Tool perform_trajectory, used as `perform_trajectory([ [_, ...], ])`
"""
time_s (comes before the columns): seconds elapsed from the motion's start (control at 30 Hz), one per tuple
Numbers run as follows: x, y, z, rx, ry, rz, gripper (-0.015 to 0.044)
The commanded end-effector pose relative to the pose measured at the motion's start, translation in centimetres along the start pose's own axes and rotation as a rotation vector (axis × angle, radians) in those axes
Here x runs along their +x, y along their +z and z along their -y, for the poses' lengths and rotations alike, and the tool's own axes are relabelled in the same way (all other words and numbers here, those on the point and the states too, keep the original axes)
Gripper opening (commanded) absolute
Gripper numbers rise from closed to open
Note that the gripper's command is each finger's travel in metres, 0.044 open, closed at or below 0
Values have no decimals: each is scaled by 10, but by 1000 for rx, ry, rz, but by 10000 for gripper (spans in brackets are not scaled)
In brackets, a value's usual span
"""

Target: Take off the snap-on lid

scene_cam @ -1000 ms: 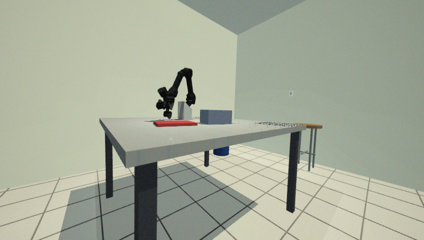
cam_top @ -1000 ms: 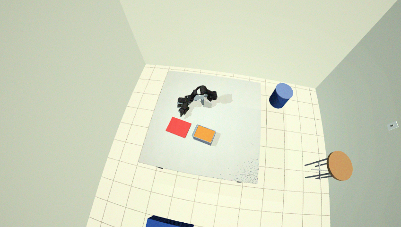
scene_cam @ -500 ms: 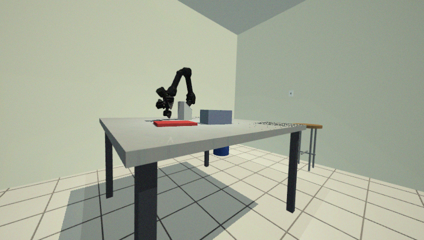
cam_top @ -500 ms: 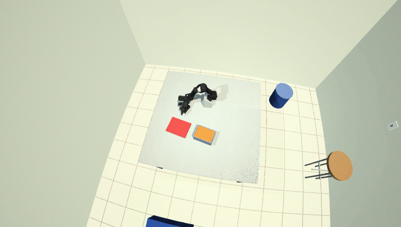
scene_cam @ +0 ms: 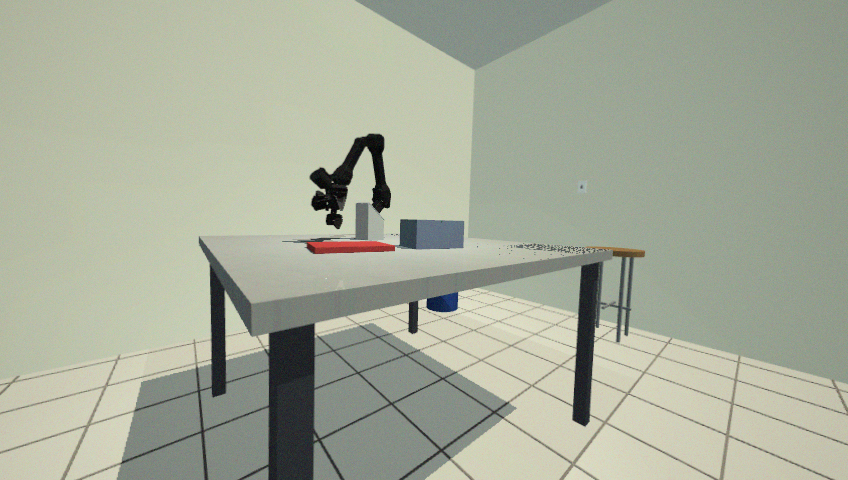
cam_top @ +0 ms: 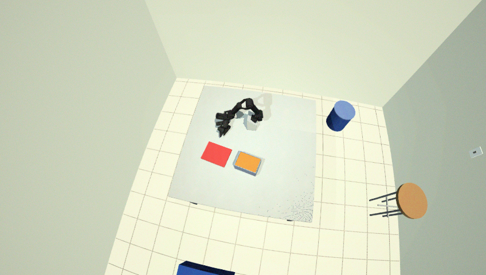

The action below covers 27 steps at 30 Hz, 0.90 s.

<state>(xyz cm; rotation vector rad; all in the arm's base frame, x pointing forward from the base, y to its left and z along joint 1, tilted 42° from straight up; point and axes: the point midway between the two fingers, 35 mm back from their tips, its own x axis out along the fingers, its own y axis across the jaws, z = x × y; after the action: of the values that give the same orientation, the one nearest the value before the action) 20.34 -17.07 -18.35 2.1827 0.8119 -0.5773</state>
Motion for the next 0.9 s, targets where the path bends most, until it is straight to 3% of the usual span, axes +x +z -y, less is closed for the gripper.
perform_trajectory([
  [0.0, -8, 1, -7, -13, 5, 5, 440],
  [0.63, -41, 1, -25, -13, 3, 6, 440],
  [0.87, -36, -1, -21, -13, 4, 6, 440],
])
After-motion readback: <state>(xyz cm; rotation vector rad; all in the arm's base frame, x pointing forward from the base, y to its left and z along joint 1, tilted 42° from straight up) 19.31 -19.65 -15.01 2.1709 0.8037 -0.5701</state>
